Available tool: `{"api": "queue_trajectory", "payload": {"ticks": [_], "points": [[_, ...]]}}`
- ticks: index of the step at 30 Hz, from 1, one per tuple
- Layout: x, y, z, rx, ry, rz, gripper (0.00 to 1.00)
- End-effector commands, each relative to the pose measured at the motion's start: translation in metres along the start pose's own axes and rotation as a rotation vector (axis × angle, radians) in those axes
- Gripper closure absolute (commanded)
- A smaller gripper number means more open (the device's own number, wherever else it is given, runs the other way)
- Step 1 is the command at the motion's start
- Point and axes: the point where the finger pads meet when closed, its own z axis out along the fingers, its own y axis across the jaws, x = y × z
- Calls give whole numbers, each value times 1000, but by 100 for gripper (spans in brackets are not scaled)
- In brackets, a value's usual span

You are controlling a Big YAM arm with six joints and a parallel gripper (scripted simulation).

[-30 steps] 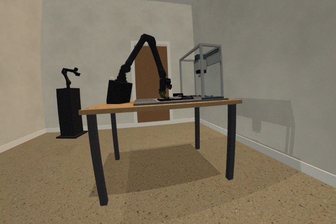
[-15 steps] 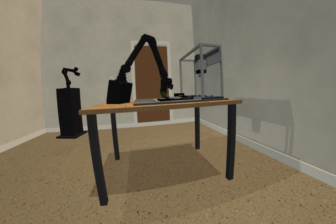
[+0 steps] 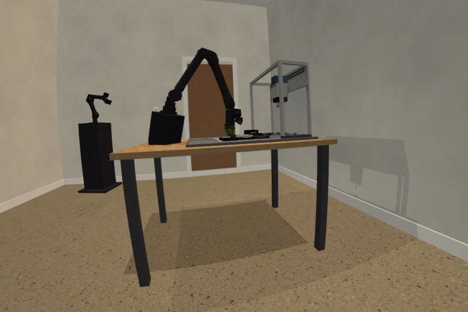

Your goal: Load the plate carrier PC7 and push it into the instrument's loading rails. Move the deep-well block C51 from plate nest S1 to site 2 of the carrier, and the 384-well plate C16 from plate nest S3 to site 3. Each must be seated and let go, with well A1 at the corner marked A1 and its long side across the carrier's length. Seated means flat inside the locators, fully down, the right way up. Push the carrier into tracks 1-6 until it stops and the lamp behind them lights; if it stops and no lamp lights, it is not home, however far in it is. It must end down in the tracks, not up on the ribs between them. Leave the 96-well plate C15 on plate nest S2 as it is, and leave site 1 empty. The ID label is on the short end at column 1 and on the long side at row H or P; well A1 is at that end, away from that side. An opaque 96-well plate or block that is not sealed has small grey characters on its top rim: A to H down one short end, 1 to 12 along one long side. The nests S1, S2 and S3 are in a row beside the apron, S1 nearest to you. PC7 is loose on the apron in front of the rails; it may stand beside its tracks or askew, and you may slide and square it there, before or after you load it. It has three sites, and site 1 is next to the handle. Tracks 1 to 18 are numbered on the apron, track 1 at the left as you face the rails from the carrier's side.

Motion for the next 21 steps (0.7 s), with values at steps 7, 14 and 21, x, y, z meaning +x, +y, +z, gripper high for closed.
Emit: {"api": "queue_trajectory", "payload": {"ticks": [7, 14, 21], "points": [[-49, 1, -6, -13, -61, 15, 20], [-53, 1, -6, -12, -58, 14, 20], [-61, 1, -7, -13, -62, 15, 20]]}}
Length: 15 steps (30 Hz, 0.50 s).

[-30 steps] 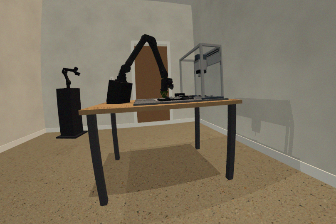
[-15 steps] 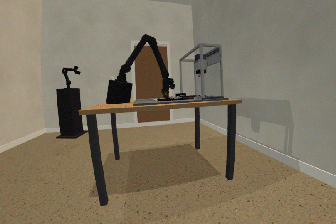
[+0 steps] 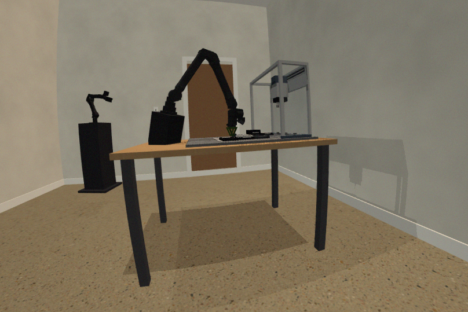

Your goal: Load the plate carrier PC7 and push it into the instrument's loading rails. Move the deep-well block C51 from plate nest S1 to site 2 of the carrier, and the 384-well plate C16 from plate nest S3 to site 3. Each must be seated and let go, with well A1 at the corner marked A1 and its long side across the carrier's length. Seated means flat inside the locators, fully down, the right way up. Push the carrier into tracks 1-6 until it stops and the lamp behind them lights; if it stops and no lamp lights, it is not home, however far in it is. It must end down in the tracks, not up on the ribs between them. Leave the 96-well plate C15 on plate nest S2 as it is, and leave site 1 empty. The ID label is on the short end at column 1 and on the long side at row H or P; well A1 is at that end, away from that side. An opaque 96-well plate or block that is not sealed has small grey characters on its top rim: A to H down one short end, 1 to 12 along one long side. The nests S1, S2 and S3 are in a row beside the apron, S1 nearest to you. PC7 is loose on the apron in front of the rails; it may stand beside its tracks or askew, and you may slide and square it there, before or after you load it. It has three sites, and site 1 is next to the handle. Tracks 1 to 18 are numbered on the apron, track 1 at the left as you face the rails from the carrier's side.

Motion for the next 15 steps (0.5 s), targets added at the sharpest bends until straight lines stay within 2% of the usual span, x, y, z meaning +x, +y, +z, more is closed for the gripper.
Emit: {"api": "queue_trajectory", "payload": {"ticks": [1, 15], "points": [[-44, 1, -7, -13, -63, 15, 20], [-57, 1, -8, -13, -65, 15, 20]]}}
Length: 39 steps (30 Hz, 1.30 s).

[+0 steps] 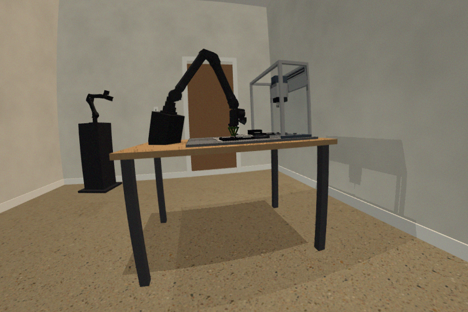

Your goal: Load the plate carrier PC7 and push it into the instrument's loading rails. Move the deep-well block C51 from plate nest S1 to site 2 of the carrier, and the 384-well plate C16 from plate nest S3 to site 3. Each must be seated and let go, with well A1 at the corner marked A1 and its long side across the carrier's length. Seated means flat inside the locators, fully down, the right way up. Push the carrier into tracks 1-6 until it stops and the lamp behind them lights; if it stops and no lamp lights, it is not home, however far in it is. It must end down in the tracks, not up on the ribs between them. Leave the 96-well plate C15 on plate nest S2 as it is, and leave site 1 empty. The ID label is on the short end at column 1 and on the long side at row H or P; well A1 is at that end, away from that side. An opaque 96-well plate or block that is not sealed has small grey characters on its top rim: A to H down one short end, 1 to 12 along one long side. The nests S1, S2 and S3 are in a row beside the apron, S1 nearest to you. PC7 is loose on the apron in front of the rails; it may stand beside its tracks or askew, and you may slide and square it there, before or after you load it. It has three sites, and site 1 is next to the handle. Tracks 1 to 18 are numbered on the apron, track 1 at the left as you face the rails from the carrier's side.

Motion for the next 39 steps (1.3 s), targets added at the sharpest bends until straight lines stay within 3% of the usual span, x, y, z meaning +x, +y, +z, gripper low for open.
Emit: {"api": "queue_trajectory", "payload": {"ticks": [1, 39], "points": [[-44, 1, -7, -13, -66, 15, 20], [-79, 0, -10, -13, -67, 15, 20]]}}
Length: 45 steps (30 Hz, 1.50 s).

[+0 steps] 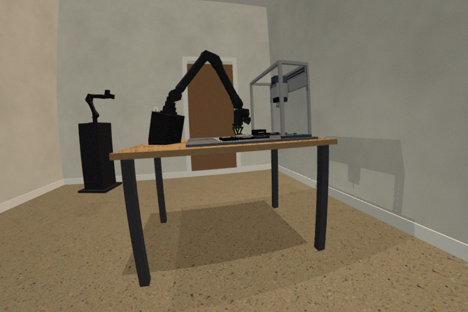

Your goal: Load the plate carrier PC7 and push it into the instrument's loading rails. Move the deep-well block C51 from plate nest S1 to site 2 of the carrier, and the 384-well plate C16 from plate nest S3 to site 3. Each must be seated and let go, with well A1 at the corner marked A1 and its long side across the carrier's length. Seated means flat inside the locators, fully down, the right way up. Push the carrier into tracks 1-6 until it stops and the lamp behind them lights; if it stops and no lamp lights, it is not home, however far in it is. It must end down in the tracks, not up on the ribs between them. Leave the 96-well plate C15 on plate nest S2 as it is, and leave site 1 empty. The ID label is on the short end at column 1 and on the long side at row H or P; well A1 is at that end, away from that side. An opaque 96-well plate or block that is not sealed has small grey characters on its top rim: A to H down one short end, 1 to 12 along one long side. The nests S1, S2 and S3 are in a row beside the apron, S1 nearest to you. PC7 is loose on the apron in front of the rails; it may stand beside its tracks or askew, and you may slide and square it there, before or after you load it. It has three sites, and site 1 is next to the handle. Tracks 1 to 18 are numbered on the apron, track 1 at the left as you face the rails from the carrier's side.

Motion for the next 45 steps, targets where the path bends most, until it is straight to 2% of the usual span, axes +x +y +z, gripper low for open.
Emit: {"api": "queue_trajectory", "payload": {"ticks": [1, 39, 40, 45], "points": [[-46, -1, -9, -13, -69, 16, 20], [-81, -1, -12, -13, -83, 17, 20], [-31, 6, -22, -18, -86, -10, 20], [-21, 9, -22, -21, -86, -5, 20]]}}
